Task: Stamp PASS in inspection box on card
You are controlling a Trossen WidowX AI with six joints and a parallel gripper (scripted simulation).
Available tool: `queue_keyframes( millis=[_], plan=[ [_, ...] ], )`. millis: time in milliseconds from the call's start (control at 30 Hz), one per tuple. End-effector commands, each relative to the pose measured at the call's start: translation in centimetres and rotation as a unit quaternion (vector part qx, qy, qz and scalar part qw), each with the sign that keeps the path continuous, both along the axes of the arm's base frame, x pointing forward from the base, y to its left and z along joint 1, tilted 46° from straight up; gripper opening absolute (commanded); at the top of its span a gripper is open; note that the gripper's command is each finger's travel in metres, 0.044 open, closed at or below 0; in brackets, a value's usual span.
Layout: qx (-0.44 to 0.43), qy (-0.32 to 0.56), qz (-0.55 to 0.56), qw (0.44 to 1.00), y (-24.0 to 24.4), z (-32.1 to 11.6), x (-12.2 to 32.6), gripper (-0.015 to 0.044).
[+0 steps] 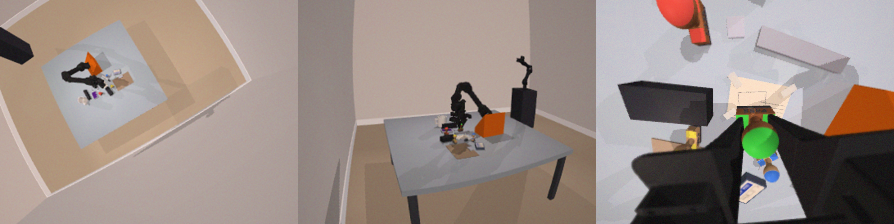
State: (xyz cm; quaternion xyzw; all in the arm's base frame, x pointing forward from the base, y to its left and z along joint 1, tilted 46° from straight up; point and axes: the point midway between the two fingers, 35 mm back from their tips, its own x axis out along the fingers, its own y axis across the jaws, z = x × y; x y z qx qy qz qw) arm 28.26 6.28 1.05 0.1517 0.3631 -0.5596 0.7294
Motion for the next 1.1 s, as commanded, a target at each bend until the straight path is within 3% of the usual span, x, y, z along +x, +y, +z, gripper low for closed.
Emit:
queue_keyframes(
  millis=[0, 1067],
  plan=[
    [-0.003, 0.002, 0.001, 1.0, -0.3, -0.2, -0.1, 0.0],
    [-0.003, 0.002, 0.001, 1.0, -1.8, -1.7, 0.2, 0.0]
  ],
)
